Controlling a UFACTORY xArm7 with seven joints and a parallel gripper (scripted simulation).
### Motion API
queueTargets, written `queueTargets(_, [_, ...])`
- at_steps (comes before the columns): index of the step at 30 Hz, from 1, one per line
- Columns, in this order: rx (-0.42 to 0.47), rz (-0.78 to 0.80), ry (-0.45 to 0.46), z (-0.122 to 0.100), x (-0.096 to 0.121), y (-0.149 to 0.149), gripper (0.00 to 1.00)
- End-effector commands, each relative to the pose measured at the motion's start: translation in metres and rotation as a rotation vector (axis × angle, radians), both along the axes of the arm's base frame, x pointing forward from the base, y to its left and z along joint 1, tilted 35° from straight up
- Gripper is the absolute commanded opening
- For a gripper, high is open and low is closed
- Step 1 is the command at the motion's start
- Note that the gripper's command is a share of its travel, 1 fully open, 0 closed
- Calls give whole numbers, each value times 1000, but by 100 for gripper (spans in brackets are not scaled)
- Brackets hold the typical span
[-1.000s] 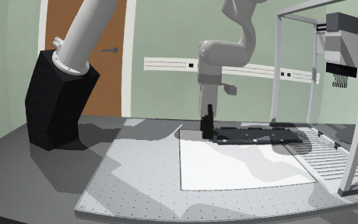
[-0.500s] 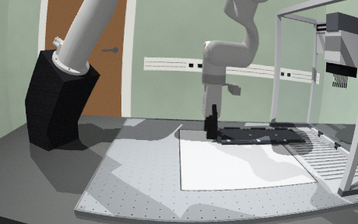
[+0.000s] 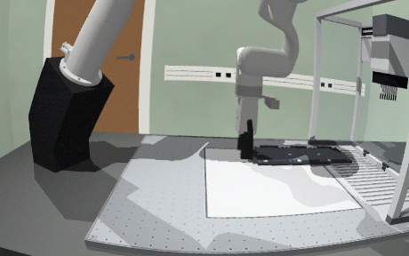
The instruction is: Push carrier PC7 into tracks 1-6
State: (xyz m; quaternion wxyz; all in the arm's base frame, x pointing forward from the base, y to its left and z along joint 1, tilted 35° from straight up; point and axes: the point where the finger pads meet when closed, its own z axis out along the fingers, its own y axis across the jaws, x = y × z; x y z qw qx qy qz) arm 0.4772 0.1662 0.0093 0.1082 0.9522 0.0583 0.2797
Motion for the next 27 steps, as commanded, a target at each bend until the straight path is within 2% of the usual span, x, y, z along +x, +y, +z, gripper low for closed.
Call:
queueTargets(1, [1, 2, -2, 4, 5, 2, 82])
queueTargets(27, [1, 2, -2, 15, 23, 6, 82])
